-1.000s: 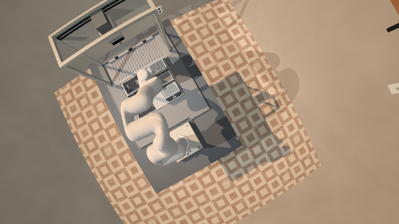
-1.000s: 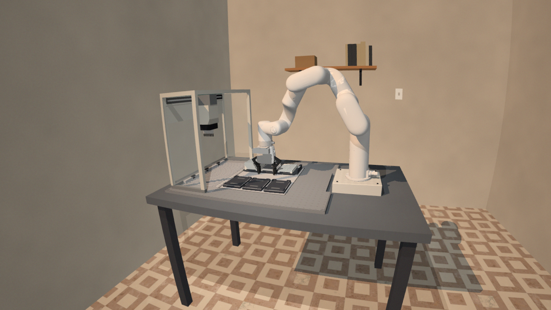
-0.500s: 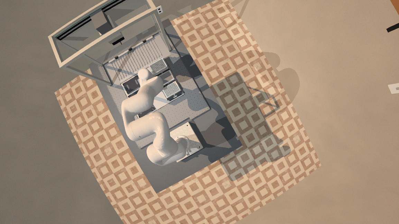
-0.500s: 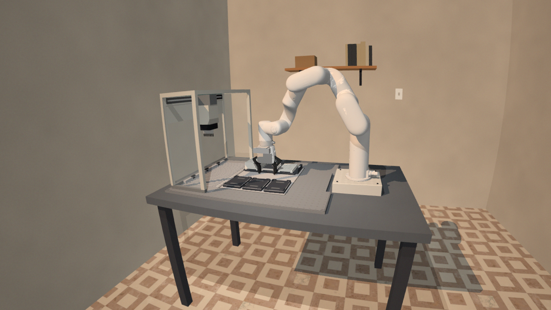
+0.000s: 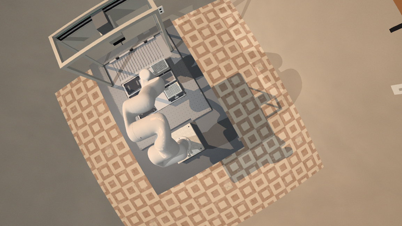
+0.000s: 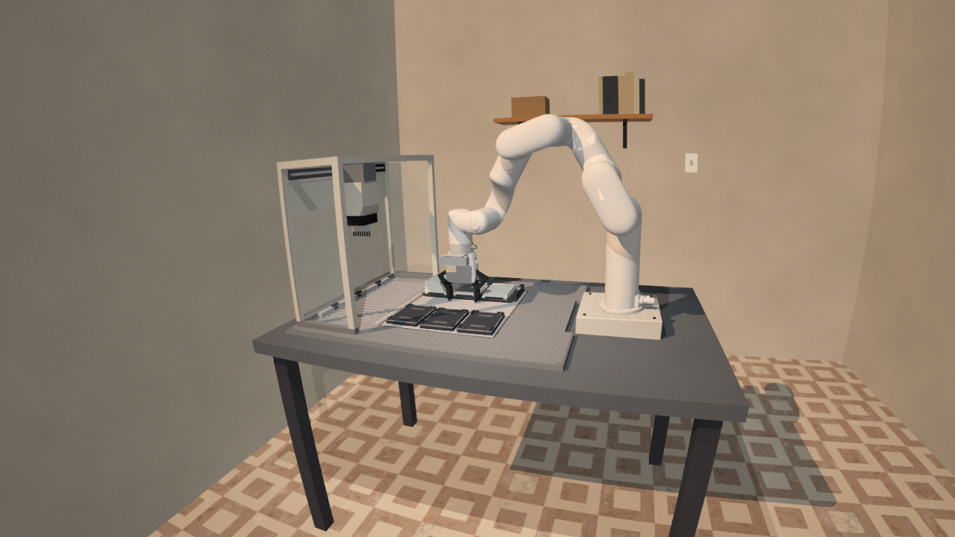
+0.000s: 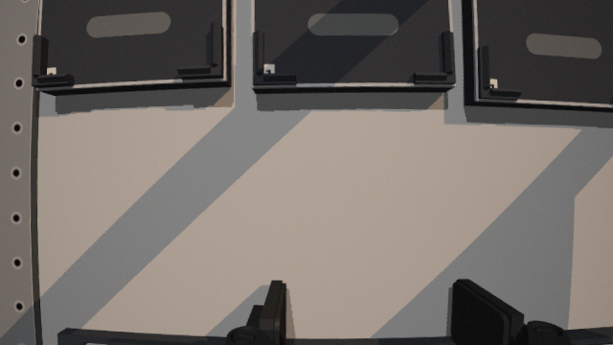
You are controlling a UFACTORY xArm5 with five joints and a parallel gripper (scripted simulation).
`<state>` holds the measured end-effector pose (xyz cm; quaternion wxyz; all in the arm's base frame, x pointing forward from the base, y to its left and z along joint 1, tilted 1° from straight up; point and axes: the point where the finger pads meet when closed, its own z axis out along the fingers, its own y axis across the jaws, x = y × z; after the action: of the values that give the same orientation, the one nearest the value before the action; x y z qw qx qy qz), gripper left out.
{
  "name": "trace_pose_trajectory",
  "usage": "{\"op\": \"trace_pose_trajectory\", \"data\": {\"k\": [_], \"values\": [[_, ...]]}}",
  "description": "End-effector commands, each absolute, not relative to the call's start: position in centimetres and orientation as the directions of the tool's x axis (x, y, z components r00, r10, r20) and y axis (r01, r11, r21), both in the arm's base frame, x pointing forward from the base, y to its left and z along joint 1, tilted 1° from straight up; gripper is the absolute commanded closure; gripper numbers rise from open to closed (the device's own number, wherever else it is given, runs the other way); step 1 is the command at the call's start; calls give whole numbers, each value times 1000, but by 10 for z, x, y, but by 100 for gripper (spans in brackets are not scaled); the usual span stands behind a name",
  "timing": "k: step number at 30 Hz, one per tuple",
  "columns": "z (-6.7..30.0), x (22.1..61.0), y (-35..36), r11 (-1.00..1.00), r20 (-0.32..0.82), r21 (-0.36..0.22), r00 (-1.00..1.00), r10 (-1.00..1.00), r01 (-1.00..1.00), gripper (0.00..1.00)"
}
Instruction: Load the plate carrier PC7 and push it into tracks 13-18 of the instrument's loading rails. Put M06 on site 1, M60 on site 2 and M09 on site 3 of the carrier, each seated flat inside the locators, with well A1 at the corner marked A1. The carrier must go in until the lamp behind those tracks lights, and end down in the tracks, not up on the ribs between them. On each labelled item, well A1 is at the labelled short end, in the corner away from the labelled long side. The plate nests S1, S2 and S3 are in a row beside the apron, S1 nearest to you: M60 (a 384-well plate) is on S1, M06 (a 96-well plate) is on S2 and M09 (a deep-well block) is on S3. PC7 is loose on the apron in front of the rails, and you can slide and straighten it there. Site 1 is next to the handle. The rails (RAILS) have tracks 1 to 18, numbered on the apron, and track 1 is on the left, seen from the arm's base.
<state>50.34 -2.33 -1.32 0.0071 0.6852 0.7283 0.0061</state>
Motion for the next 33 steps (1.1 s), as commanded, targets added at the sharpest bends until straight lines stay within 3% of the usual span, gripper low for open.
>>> {"op": "trace_pose_trajectory", "data": {"k": [1,33], "values": [[-12,505,-23,61,1,23,-61,998,998,0],[-8,504,-13,61,1,23,-61,998,998,0]]}}
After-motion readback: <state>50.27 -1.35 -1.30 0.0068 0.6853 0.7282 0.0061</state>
